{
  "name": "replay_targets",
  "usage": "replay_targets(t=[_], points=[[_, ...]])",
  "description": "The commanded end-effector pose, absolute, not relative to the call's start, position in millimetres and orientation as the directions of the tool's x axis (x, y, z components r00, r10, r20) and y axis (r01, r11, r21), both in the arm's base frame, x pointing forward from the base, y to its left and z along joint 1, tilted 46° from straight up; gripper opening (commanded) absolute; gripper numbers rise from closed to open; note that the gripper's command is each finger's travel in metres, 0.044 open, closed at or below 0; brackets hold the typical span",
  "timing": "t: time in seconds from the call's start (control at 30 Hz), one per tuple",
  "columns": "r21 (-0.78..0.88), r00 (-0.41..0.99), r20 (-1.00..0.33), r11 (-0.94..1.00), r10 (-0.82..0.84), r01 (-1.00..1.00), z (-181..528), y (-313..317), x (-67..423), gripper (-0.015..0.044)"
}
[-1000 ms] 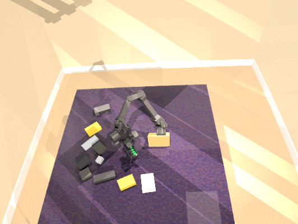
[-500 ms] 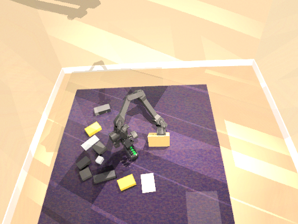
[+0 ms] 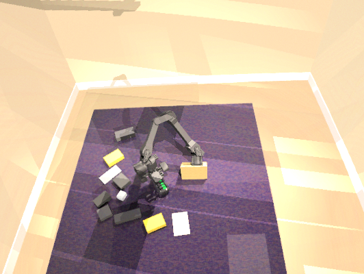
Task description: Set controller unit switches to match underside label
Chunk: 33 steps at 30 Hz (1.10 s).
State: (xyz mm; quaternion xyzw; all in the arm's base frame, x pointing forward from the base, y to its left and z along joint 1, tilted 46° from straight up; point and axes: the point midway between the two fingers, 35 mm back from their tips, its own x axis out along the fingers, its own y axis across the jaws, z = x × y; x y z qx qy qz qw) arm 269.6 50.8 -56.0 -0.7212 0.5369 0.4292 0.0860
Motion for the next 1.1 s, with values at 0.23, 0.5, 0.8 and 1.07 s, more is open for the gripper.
replay_targets(t=[0.23,0.5,0.8,1.07], points=[[0.354,0.045,-0.704,-0.406,-0.708,-0.842,-64.1,41.8,266.4,0.0000],[0.354,0.045,-0.704,-0.406,-0.708,-0.842,-64.1,41.8,266.4,0.0000],[0.354,0.045,-0.704,-0.406,-0.708,-0.842,-64.1,41.8,266.4,0.0000],[0.354,0.045,-0.704,-0.406,-0.708,-0.842,-64.1,41.8,266.4,0.0000]])
